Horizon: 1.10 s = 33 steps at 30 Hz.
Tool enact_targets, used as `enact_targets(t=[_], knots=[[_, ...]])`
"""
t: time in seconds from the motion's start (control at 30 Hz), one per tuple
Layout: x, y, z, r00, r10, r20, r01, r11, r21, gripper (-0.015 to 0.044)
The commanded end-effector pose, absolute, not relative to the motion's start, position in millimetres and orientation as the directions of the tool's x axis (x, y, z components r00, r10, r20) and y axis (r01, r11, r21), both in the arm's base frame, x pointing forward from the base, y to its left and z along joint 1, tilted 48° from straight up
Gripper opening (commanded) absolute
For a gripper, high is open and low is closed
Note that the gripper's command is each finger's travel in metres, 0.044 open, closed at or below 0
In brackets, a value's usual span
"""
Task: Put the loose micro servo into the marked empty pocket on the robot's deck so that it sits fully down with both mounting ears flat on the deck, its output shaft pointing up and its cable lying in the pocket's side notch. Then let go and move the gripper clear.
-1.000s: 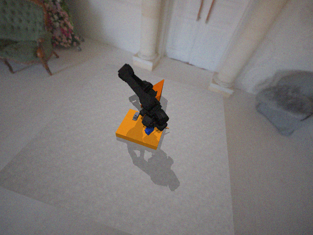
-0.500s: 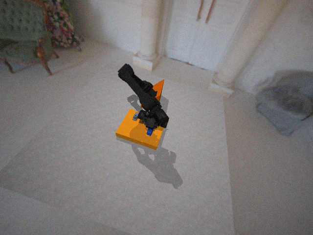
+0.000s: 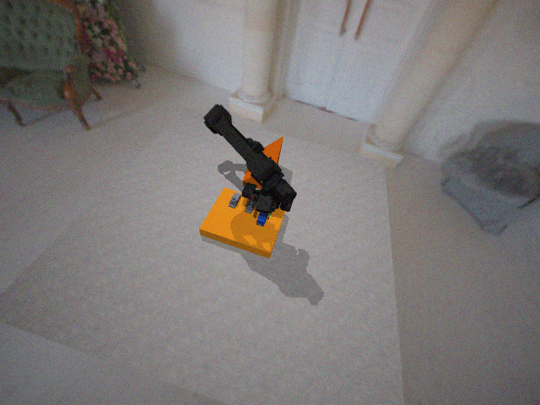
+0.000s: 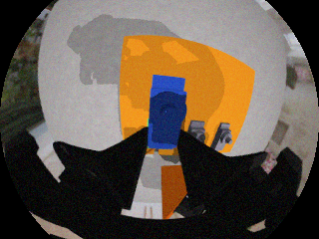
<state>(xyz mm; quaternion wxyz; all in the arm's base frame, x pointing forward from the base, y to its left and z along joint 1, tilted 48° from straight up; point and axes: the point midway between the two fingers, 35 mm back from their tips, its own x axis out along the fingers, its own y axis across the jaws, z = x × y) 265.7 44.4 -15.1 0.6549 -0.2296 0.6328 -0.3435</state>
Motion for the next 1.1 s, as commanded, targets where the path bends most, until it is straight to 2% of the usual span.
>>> enact_targets(t=[0.0,0.37,1.07], knots=[[247.6,50.3,-15.7,-0.028,-0.734,-0.678,0.165,0.666,-0.727,0.0],[198.9,56.5,-20.7,-0.029,-0.734,-0.679,0.156,0.667,-0.728,0.0],[197.6,42.0,-34.7,-0.029,-0.734,-0.678,0.156,0.667,-0.729,0.0]])
